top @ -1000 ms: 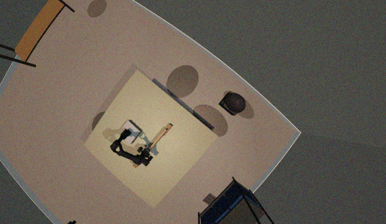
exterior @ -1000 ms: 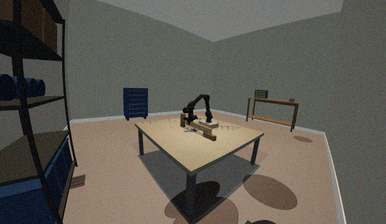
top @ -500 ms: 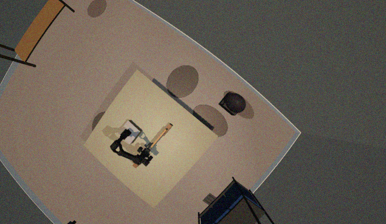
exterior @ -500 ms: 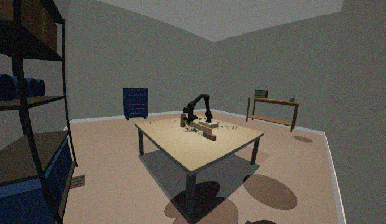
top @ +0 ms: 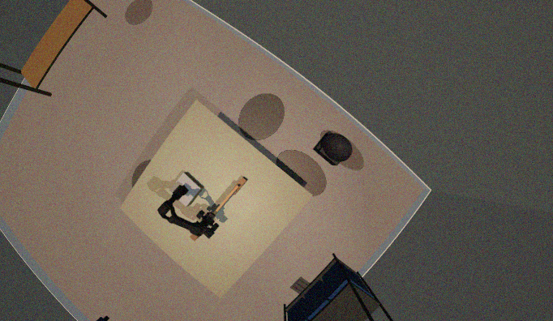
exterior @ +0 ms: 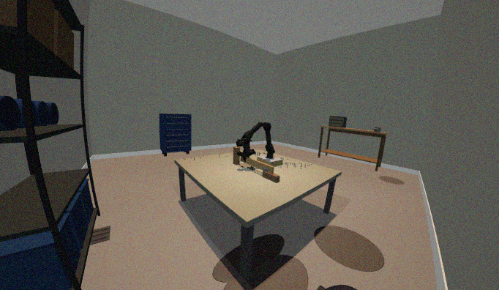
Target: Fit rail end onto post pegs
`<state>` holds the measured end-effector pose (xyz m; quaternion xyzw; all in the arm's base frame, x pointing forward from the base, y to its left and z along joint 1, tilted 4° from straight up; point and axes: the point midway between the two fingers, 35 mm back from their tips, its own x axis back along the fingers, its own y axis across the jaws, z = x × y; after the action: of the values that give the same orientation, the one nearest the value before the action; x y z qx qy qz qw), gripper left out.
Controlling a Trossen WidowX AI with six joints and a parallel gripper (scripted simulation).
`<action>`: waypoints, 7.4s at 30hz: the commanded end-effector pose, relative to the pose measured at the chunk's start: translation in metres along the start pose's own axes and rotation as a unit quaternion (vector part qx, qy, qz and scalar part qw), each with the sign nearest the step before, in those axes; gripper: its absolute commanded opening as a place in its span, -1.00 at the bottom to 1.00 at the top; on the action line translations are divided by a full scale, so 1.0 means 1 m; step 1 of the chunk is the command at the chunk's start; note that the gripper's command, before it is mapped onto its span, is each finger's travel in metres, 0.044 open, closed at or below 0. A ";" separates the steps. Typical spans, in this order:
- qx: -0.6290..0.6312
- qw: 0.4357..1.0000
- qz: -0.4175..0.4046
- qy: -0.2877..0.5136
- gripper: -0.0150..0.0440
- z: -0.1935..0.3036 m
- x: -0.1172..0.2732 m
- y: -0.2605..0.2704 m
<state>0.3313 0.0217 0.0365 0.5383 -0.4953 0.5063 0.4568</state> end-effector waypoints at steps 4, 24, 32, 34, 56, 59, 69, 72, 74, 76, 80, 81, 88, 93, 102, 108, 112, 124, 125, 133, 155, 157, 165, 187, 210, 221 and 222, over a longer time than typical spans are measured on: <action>0.001 1.000 0.003 -0.001 -0.49 0.003 0.001 0.000; 0.001 1.000 0.003 -0.001 -0.49 0.009 0.000 -0.001; 0.001 1.000 0.003 -0.001 -0.49 0.011 0.001 -0.001; 0.001 1.000 0.003 0.000 -0.49 0.012 0.001 -0.001; 0.001 1.000 0.003 0.000 -0.49 0.019 0.001 -0.002; 0.001 1.000 0.003 0.000 -0.49 0.020 0.001 -0.002; 0.001 1.000 0.003 0.000 -0.49 0.023 0.001 -0.002; 0.001 1.000 0.003 0.000 -0.49 0.024 0.001 -0.002; 0.001 1.000 0.003 0.000 -0.49 0.024 0.001 -0.002; 0.001 1.000 0.003 0.000 -0.49 0.025 0.001 -0.002; 0.001 1.000 0.003 0.000 -0.49 0.026 0.001 -0.002; 0.001 1.000 0.003 0.000 -0.49 0.026 0.002 -0.002; 0.001 1.000 0.003 0.000 -0.49 0.029 0.002 -0.002; 0.001 1.000 0.003 0.000 -0.49 0.030 0.002 -0.002; 0.001 1.000 0.003 0.001 -0.49 0.033 0.001 -0.002; 0.001 1.000 0.003 0.001 -0.49 0.035 0.001 -0.002; 0.001 1.000 0.003 0.001 -0.49 0.036 0.001 -0.002; 0.001 1.000 0.003 0.001 -0.49 0.040 0.002 -0.002; 0.001 1.000 0.003 0.001 -0.49 0.040 0.002 -0.002; 0.001 1.000 0.003 0.001 -0.49 0.043 0.002 -0.002; 0.001 1.000 0.003 0.001 -0.49 0.050 0.001 -0.002; 0.001 1.000 0.003 0.002 -0.49 0.050 0.002 -0.002; 0.001 1.000 0.003 0.002 -0.49 0.053 0.002 -0.002; 0.001 1.000 0.003 0.002 -0.49 0.060 0.002 -0.002; 0.000 1.000 0.000 -0.001 -0.05 0.060 0.000 -0.001; 0.000 1.000 0.000 -0.001 0.93 0.060 0.000 -0.001; 0.000 1.000 0.000 -0.001 1.00 0.060 0.000 -0.001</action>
<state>0.3373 -0.0375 0.0325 0.5390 -0.4954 0.5057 0.4563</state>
